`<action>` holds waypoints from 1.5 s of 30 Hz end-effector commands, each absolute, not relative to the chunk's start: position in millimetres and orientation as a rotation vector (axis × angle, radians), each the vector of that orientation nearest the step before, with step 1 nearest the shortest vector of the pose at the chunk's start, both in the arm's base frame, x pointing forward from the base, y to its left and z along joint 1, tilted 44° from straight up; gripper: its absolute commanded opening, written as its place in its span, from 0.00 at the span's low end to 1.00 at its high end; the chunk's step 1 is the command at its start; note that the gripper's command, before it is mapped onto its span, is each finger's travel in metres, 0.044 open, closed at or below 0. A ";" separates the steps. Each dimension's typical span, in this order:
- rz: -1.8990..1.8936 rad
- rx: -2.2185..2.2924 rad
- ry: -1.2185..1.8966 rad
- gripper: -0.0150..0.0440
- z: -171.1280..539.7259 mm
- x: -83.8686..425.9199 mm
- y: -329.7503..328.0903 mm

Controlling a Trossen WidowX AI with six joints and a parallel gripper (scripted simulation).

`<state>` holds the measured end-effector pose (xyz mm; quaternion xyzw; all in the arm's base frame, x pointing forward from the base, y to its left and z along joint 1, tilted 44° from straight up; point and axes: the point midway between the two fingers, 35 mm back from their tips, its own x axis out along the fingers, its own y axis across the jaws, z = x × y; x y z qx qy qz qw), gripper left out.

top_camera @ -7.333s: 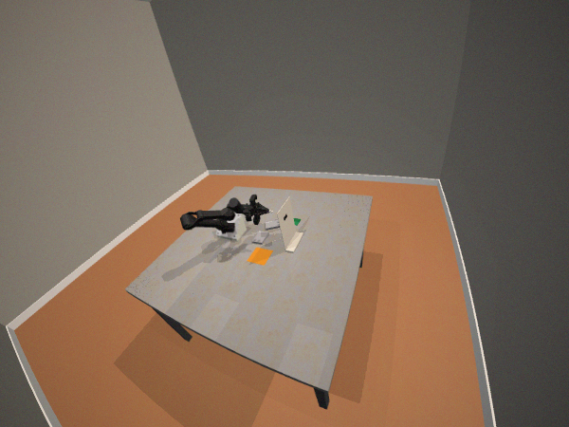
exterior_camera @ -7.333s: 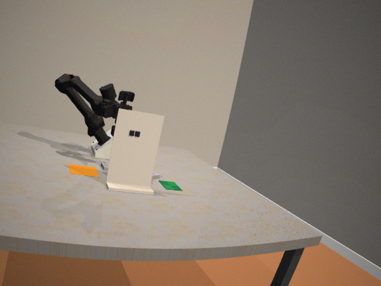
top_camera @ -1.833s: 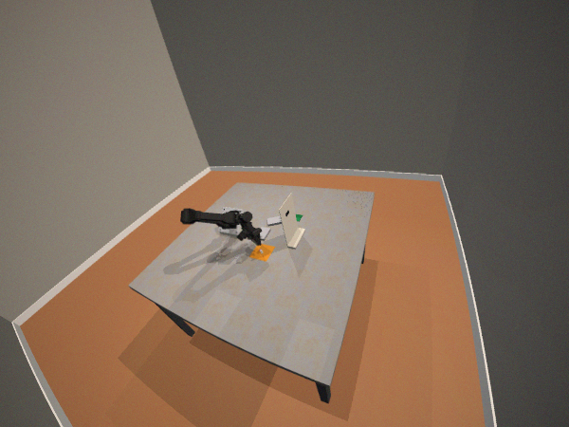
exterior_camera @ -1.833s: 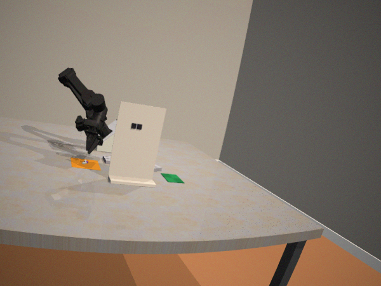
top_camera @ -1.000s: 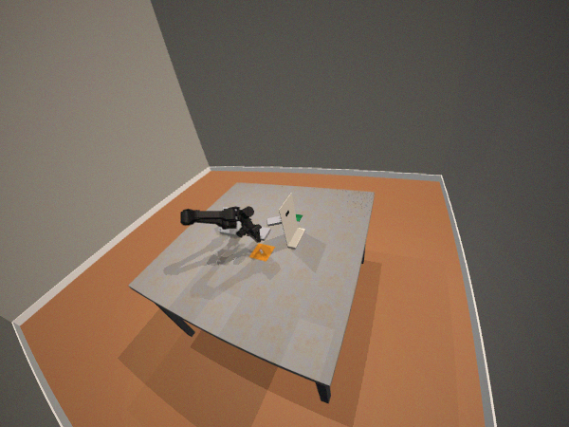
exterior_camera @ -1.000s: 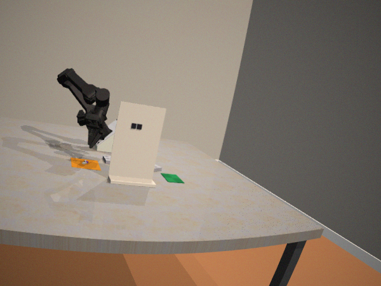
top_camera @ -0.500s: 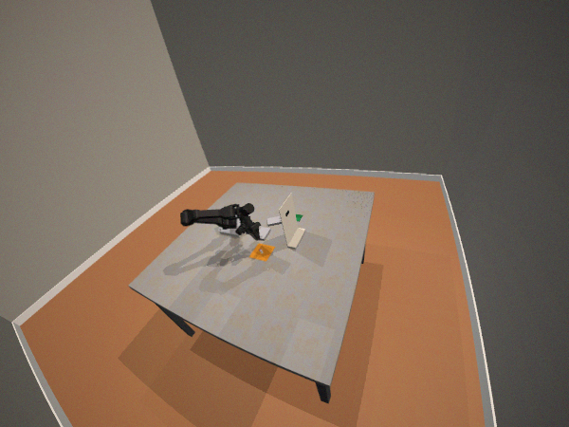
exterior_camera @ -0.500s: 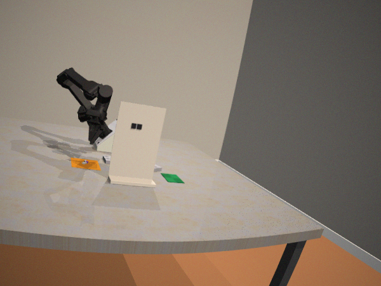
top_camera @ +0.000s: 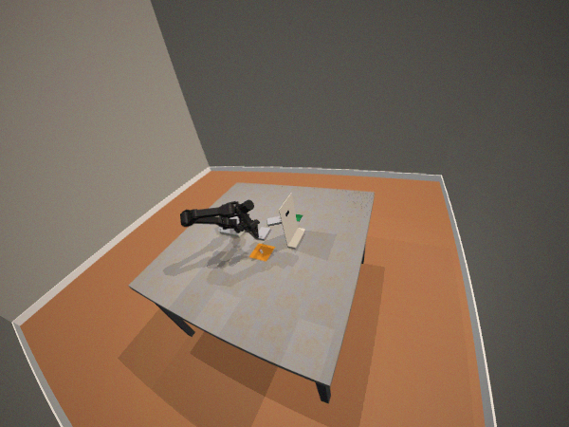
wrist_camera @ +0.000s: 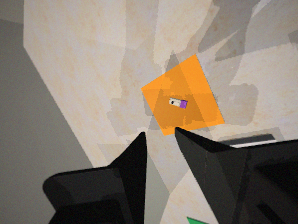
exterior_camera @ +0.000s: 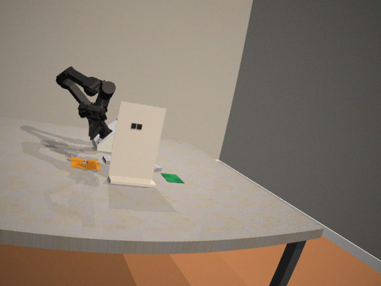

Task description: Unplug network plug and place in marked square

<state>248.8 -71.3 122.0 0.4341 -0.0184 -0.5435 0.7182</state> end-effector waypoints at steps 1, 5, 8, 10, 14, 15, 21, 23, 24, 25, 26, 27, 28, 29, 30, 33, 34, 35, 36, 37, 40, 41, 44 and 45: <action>-1.197 0.962 -0.048 0.52 127.6 249.2 -67.5; -1.195 0.961 -0.050 0.52 131.5 248.7 -64.7; -1.193 0.959 -0.052 0.52 134.5 248.3 -62.6; -1.192 0.958 -0.053 0.52 136.6 248.0 -61.2; -1.197 0.957 -0.044 0.52 134.9 248.6 -60.9; -1.198 0.958 -0.043 0.52 136.4 249.2 -59.1; -1.200 0.963 -0.036 0.52 145.9 252.5 -48.4; -1.201 0.965 -0.034 0.52 149.3 253.4 -44.8; -1.201 0.965 -0.033 0.52 151.0 253.8 -43.0; -1.201 0.966 -0.033 0.52 152.7 254.2 -41.2; -1.202 0.966 -0.032 0.52 154.5 254.6 -39.4; -1.202 0.966 -0.032 0.52 156.2 254.9 -37.7; -1.202 0.967 -0.031 0.52 158.0 255.2 -35.9; -1.202 0.967 -0.031 0.52 159.8 255.5 -34.1; -1.202 0.967 -0.031 0.52 161.7 255.8 -32.3; -1.202 0.967 -0.030 0.52 167.2 256.5 -27.0; -1.202 0.967 -0.031 0.52 169.2 256.7 -25.2; -1.202 0.967 -0.031 0.52 171.1 256.9 -23.5; -1.202 0.967 -0.031 0.52 173.0 257.0 -21.7; -1.202 0.967 -0.031 0.52 175.0 257.2 -19.9; -1.201 0.966 -0.033 0.52 181.0 257.5 -14.7; -1.201 0.966 -0.034 0.52 183.0 257.5 -12.9; -1.200 0.964 -0.036 0.52 189.2 257.6 -7.7; -1.199 0.964 -0.037 0.52 191.3 257.6 -5.9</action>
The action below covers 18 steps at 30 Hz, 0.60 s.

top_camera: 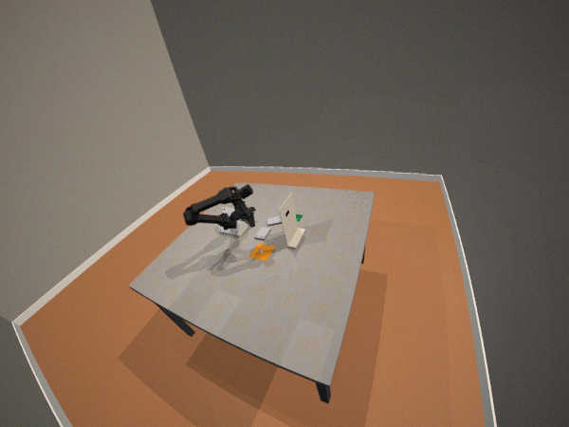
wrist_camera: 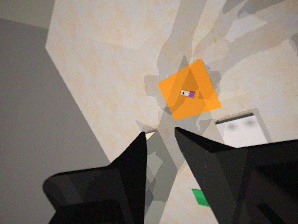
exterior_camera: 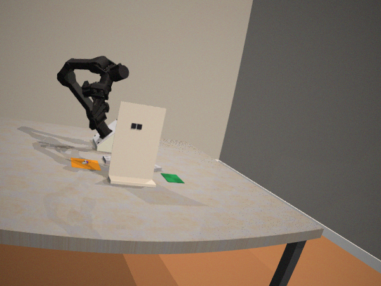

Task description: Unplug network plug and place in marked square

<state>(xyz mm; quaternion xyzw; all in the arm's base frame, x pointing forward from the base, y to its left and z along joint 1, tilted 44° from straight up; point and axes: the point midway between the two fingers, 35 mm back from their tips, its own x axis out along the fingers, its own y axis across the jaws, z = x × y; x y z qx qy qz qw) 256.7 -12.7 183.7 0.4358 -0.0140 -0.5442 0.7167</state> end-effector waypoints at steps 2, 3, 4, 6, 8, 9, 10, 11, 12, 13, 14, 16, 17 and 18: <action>-1.198 0.963 -0.039 0.52 195.6 257.5 -2.5; -1.197 0.962 -0.041 0.52 197.8 257.5 -0.7; -1.196 0.961 -0.042 0.52 200.0 257.4 1.0; -1.195 0.960 -0.045 0.52 204.4 257.2 4.4; -1.192 0.958 -0.048 0.52 208.9 257.0 7.9; -1.192 0.958 -0.049 0.52 210.7 256.8 9.3; -1.191 0.957 -0.050 0.52 211.9 256.8 10.1; -1.191 0.957 -0.051 0.52 212.2 256.7 10.4; -1.191 0.957 -0.051 0.56 212.2 256.7 10.4; -1.191 0.957 -0.051 0.61 212.2 256.7 10.4; -1.191 0.957 -0.051 0.65 212.2 256.7 10.4; -1.191 0.957 -0.051 0.74 212.2 256.7 10.4; -1.191 0.957 -0.051 0.79 212.2 256.7 10.4; -1.191 0.957 -0.051 0.83 212.2 256.7 10.4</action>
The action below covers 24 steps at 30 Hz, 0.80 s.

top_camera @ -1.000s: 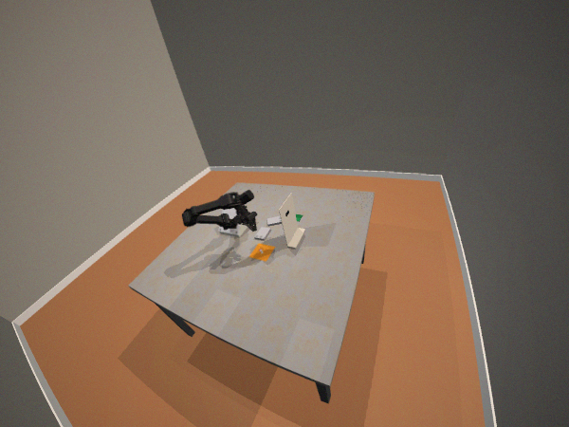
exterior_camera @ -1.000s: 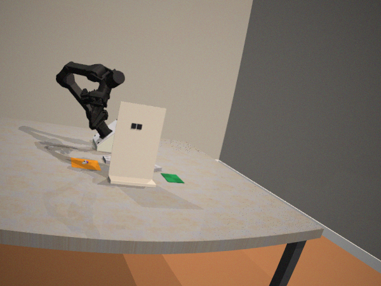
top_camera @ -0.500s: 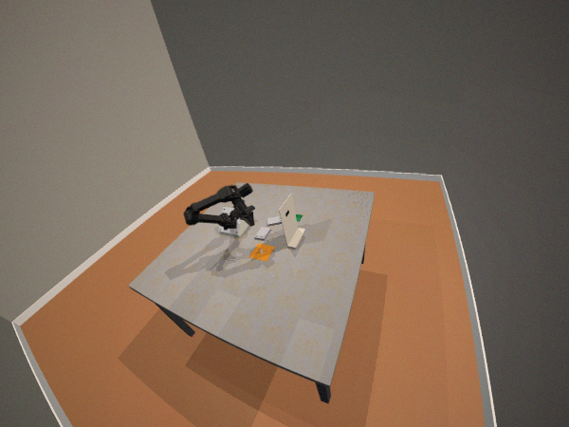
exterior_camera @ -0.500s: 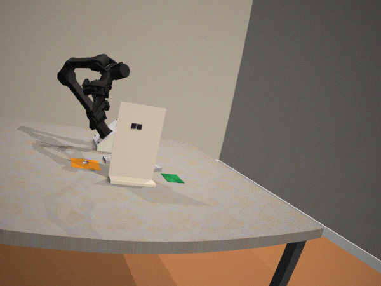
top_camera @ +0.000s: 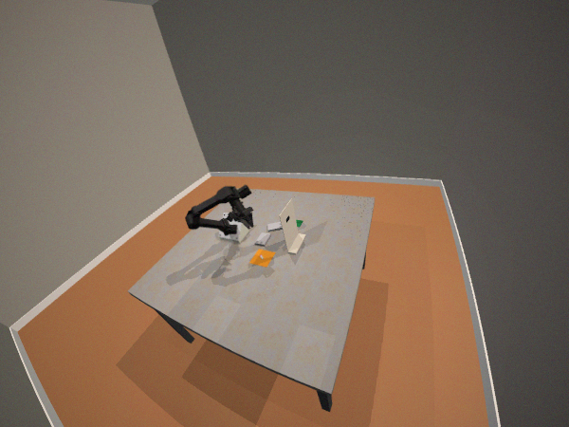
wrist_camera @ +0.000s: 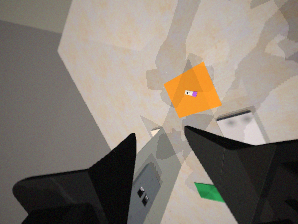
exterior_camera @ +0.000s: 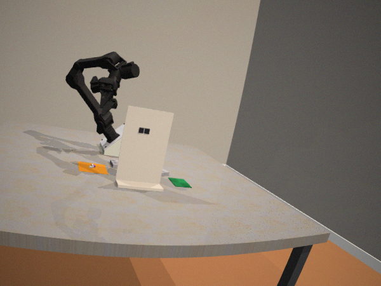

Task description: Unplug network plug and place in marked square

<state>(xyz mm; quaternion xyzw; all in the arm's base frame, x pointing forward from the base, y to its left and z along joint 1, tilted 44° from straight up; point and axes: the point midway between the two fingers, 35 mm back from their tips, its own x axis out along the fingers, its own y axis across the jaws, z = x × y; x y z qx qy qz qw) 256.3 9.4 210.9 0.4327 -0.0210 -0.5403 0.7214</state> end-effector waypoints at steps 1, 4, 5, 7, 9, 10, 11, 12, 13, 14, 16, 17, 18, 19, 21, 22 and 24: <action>-1.191 0.957 -0.051 0.87 212.2 256.7 10.4; -1.191 0.957 -0.051 1.00 212.2 256.7 10.4; -1.191 0.957 -0.051 1.00 212.2 256.7 10.4; -1.191 0.957 -0.051 1.00 212.2 256.7 10.4; -1.191 0.957 -0.051 1.00 212.2 256.7 10.4; -1.191 0.957 -0.051 1.00 212.2 256.7 10.4; -1.191 0.957 -0.051 1.00 212.2 256.7 10.4; -1.191 0.957 -0.051 1.00 212.2 256.7 10.4; -1.191 0.957 -0.051 1.00 212.2 256.7 10.4; -1.191 0.957 -0.051 1.00 212.2 256.7 10.4; -1.191 0.957 -0.051 1.00 212.2 256.7 10.4; -1.191 0.957 -0.051 1.00 212.2 256.7 10.4; -1.191 0.957 -0.051 1.00 212.2 256.7 10.4; -1.191 0.957 -0.051 1.00 212.2 256.7 10.4; -1.191 0.957 -0.051 1.00 212.2 256.7 10.4; -1.191 0.957 -0.051 1.00 212.2 256.7 10.4; -1.191 0.957 -0.051 1.00 212.2 256.7 10.4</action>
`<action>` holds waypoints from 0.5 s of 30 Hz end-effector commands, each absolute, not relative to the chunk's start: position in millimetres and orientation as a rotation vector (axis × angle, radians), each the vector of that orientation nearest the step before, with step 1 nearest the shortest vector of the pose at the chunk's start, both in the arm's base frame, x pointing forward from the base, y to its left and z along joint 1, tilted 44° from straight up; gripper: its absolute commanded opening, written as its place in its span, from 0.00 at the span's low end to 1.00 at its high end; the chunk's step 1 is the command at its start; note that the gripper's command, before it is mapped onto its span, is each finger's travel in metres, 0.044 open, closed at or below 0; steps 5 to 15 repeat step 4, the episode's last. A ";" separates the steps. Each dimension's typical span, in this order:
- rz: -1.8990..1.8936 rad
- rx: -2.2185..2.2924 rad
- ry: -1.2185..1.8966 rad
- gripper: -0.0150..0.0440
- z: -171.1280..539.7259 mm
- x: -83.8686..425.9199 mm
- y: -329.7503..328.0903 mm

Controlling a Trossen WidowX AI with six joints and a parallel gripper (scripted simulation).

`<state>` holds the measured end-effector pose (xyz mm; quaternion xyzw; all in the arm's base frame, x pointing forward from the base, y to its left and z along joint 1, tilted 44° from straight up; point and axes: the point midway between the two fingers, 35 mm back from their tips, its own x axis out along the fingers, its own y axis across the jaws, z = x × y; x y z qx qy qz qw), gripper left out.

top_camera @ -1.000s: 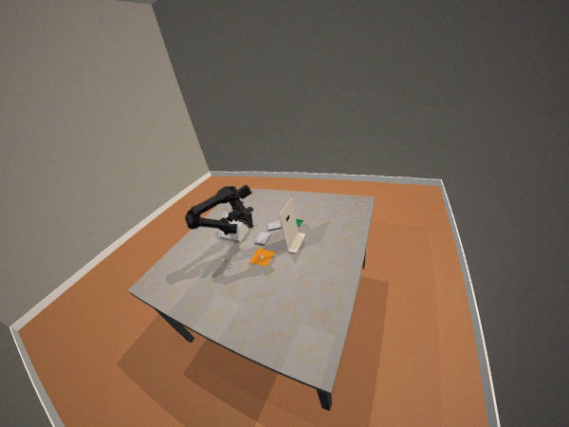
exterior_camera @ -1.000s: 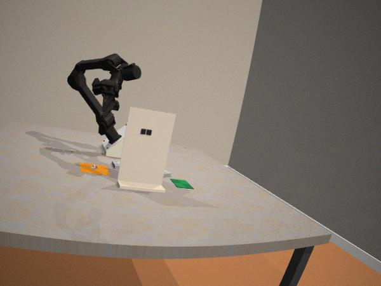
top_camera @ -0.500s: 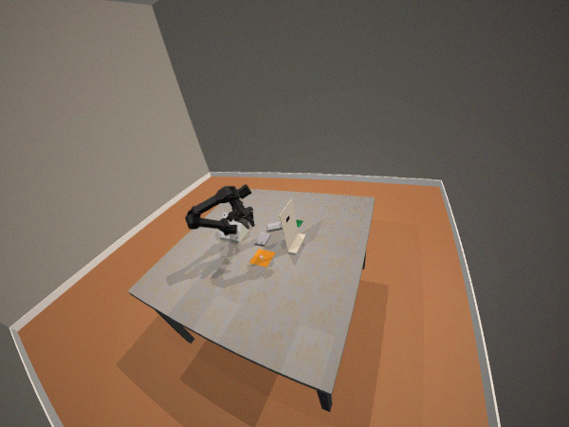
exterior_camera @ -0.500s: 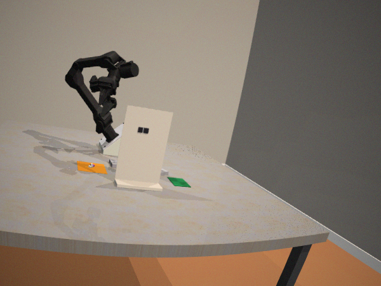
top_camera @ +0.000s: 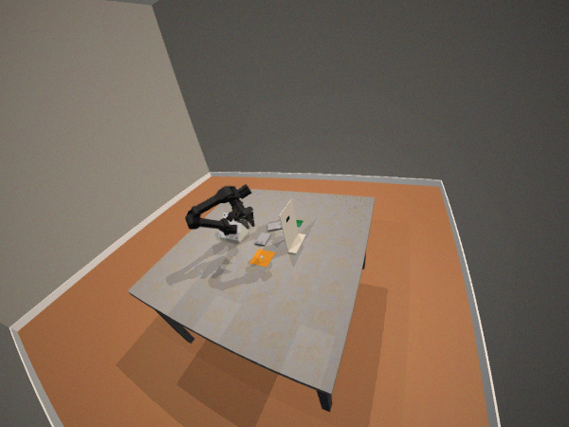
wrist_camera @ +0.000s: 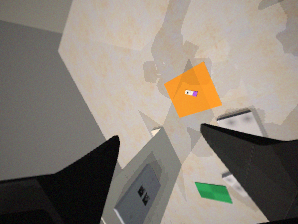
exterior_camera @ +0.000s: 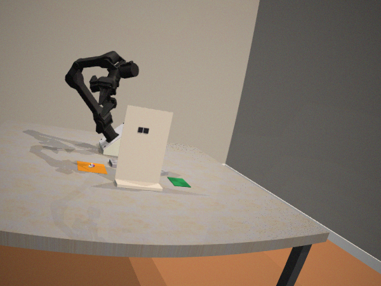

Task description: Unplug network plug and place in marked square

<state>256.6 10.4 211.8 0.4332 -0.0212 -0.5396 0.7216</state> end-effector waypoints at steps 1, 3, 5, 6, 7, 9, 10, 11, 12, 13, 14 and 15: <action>-1.191 0.957 -0.051 1.00 212.2 256.7 10.4; -1.191 0.957 -0.051 1.00 212.2 256.7 10.4; -1.191 0.957 -0.051 1.00 212.2 256.7 10.4; -1.191 0.957 -0.051 1.00 212.2 256.7 10.4; -1.191 0.957 -0.051 1.00 212.2 256.7 10.4; -1.191 0.957 -0.051 1.00 212.2 256.7 10.4; -1.191 0.957 -0.051 1.00 212.2 256.7 10.4; -1.191 0.957 -0.051 1.00 212.2 256.7 10.4; -1.191 0.957 -0.051 1.00 212.2 256.7 10.4; -1.191 0.957 -0.051 1.00 212.2 256.7 10.4; -1.191 0.957 -0.051 1.00 212.2 256.7 10.4; -1.191 0.957 -0.051 1.00 212.2 256.7 10.4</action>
